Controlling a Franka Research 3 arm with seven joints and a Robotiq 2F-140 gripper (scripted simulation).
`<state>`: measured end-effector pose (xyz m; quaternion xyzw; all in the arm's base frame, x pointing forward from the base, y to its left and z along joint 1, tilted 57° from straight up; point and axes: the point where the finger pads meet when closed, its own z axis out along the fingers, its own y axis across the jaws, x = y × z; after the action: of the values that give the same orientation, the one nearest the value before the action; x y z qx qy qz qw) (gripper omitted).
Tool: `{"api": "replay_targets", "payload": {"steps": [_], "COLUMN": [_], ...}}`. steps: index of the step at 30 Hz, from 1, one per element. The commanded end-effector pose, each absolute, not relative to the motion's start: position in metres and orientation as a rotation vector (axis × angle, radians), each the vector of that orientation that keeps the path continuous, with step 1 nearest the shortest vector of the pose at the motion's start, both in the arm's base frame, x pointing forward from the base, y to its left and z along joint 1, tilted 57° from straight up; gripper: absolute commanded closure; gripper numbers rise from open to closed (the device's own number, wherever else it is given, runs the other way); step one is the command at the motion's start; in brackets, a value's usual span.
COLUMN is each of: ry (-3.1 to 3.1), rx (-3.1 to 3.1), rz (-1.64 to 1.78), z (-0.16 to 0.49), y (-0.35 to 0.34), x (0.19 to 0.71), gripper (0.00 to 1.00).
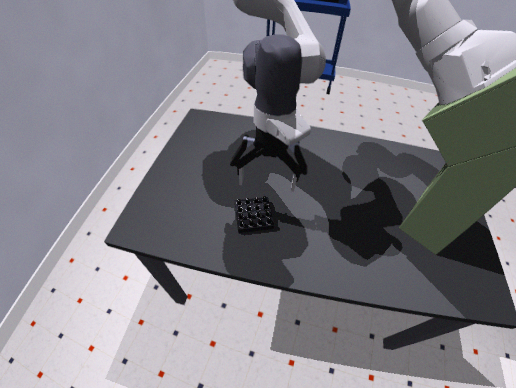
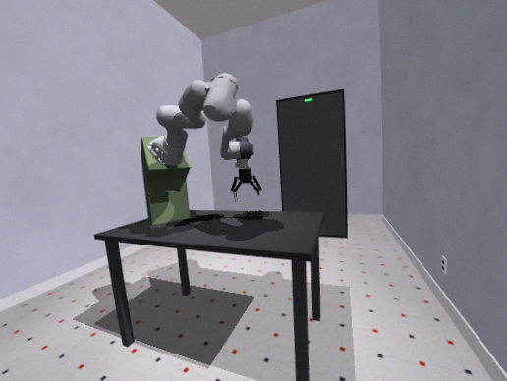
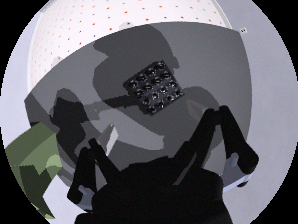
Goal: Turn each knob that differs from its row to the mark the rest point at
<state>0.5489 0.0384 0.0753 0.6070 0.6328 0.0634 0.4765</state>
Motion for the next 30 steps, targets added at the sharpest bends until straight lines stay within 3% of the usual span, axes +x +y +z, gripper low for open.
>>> {"api": "replay_targets", "payload": {"steps": [1,30], "ry": [1.664,1.891], "rx": [1.369,1.039], "rz": [0.056,-0.153], "z": [0.076,0.094], "y": [0.040,0.043], "x": [0.551,0.569], "gripper": [0.00,0.00]}}
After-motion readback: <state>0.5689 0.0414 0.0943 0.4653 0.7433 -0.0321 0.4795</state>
